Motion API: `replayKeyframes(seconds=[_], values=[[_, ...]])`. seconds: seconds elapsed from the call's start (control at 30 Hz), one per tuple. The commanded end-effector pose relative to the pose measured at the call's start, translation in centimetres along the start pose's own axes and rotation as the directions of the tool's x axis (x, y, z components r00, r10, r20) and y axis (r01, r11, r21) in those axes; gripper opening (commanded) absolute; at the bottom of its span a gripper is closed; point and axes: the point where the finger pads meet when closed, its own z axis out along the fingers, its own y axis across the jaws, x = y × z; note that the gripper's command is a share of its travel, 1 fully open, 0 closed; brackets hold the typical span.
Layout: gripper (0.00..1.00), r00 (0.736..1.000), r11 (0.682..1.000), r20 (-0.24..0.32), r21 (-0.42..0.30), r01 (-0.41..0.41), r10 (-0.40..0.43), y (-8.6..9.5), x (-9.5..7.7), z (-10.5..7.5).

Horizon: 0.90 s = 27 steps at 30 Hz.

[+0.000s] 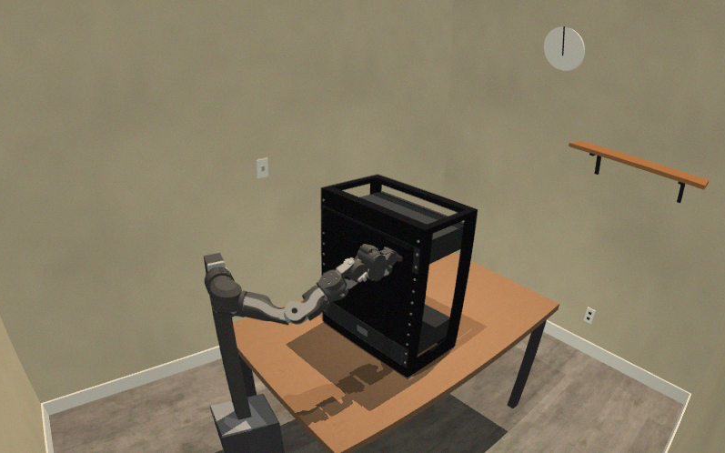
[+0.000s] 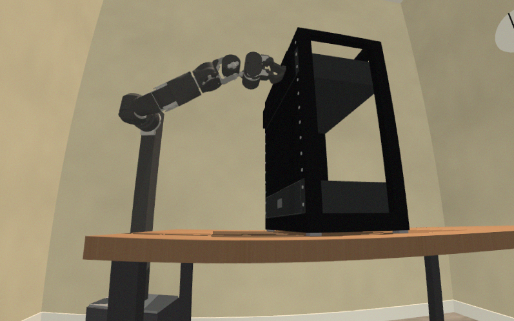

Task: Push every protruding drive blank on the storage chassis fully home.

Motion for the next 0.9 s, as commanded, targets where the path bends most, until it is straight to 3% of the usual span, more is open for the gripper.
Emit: replayKeyframes(seconds=[0.0, 0.87], values=[[0.0, 1.0, 0.999, -0.029, -0.032, 0.0, -0.001, 1.07, 0.87, 0.07], [0.0, 1.0, 0.999, -0.029, -0.032, 0.0, -0.001, 1.23, 1.02, 0.36]])
